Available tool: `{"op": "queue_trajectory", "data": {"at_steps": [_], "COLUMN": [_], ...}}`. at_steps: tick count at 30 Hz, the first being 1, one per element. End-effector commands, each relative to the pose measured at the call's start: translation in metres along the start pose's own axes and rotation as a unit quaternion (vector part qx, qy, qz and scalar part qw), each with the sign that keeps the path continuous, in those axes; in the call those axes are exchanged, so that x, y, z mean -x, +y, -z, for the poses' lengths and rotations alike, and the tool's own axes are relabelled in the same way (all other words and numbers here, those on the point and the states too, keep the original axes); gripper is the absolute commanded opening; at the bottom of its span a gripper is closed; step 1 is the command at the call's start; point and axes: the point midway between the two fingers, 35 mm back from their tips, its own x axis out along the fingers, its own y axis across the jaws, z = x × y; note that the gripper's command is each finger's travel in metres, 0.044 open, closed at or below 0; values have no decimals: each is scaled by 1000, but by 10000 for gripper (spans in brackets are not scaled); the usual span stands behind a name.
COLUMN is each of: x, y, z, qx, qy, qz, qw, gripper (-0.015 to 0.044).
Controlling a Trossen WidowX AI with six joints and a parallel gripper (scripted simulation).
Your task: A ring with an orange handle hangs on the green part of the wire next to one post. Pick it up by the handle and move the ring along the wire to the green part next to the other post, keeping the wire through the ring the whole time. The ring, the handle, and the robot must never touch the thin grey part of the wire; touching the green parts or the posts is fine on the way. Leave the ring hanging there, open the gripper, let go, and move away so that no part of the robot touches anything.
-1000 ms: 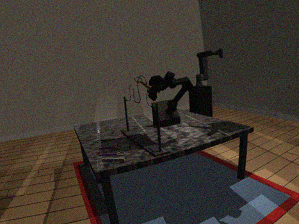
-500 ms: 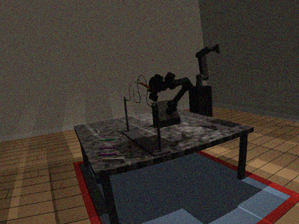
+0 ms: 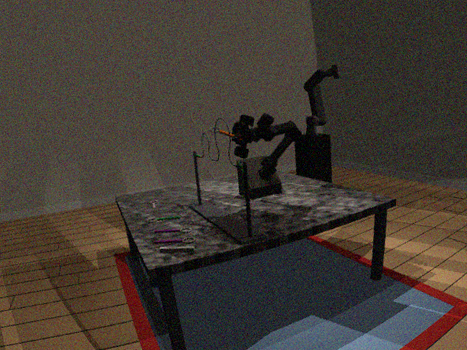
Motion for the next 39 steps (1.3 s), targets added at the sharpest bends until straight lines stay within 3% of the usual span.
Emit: {"op": "queue_trajectory", "data": {"at_steps": [1,39], "x": [4,5], "y": [1,17], "z": [0,-4], "qx": [-24,-234], "qy": [15,-9], "qz": [-9,-121], "qw": [1000,965], "gripper": [-150,-150]}}
